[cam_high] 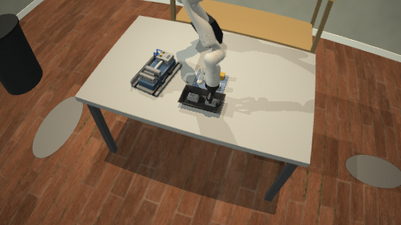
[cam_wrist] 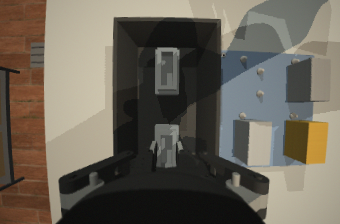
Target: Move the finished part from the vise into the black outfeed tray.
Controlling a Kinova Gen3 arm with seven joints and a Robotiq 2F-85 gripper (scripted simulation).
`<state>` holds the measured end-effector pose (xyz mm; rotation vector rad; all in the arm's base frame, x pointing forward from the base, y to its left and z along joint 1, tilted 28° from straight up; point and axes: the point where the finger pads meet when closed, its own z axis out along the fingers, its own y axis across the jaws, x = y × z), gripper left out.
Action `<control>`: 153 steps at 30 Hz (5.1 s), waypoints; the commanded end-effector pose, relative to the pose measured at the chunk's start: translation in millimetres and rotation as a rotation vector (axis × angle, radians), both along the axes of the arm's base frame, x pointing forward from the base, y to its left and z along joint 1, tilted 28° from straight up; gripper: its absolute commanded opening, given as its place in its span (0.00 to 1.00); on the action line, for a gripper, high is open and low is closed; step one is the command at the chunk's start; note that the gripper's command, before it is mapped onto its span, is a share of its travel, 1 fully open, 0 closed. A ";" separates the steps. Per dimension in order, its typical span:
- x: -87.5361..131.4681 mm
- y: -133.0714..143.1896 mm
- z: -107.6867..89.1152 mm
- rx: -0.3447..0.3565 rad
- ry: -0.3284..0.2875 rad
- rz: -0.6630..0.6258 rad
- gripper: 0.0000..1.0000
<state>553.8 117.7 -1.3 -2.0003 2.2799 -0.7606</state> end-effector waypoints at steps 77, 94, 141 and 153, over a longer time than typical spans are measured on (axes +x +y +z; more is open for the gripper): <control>-1.3 2.5 5.1 0.001 -0.001 0.001 0.67; -24.0 26.6 66.9 0.001 -0.001 0.001 0.67; -46.8 50.9 129.1 0.001 -0.001 0.001 0.00; -46.8 50.9 129.1 0.001 -0.001 0.001 0.00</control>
